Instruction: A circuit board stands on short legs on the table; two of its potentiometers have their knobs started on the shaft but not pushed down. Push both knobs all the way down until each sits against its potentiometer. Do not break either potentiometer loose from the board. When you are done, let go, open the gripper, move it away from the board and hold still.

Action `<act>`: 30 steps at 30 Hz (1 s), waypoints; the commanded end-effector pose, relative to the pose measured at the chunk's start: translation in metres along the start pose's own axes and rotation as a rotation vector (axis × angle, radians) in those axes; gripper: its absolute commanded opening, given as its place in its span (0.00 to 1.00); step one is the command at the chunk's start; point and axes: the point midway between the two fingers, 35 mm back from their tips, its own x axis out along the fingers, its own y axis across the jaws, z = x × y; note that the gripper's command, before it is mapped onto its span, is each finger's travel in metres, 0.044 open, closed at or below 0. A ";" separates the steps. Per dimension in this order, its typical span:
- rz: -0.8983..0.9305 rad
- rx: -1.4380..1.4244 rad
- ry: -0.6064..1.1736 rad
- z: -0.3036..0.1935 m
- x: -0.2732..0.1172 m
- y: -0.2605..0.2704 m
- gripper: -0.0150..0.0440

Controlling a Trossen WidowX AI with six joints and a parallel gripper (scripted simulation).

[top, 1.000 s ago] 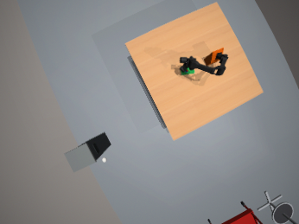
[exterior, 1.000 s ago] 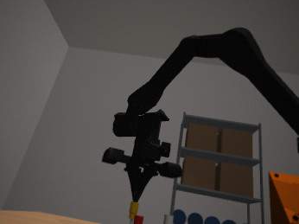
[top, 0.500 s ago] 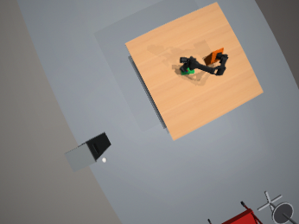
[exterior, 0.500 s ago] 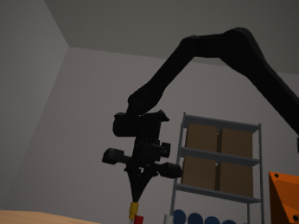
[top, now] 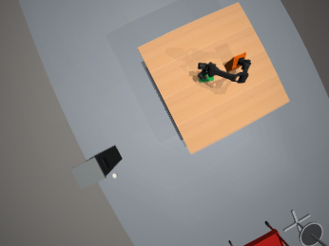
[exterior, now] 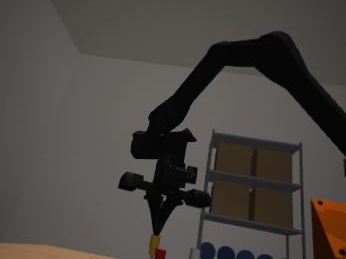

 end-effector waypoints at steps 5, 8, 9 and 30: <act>0.006 -0.013 -0.003 0.001 0.011 -0.001 0.25; 0.006 -0.013 -0.003 0.001 0.011 -0.001 0.25; 0.006 -0.013 -0.003 0.001 0.012 -0.001 0.25; 0.006 -0.013 -0.003 0.001 0.022 -0.001 0.25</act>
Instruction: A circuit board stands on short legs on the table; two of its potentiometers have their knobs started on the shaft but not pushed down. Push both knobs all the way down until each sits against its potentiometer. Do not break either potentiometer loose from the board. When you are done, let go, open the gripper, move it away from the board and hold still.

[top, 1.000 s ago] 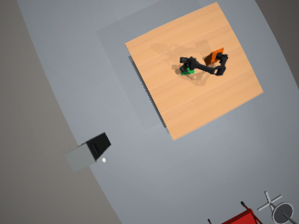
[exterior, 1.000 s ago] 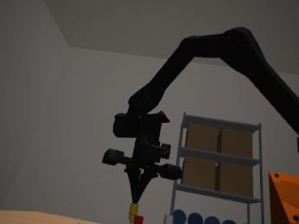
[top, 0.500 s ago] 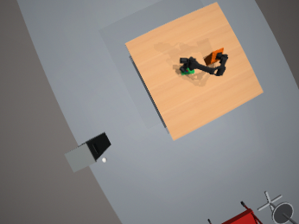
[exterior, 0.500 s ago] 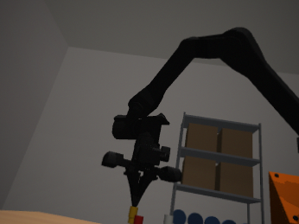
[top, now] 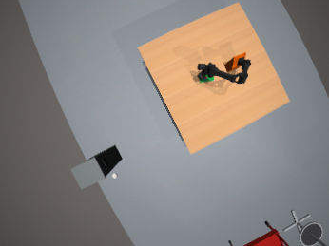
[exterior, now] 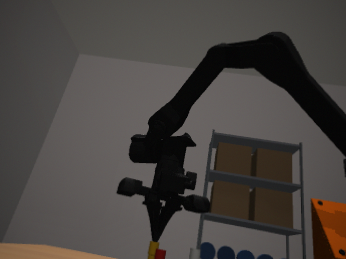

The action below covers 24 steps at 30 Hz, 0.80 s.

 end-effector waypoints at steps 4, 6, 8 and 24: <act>0.006 -0.012 -0.009 0.001 0.011 -0.001 0.25; 0.006 -0.012 -0.009 0.001 0.011 -0.001 0.25; 0.006 -0.012 -0.009 0.001 0.012 -0.001 0.25; 0.006 -0.012 -0.009 0.001 0.015 -0.001 0.25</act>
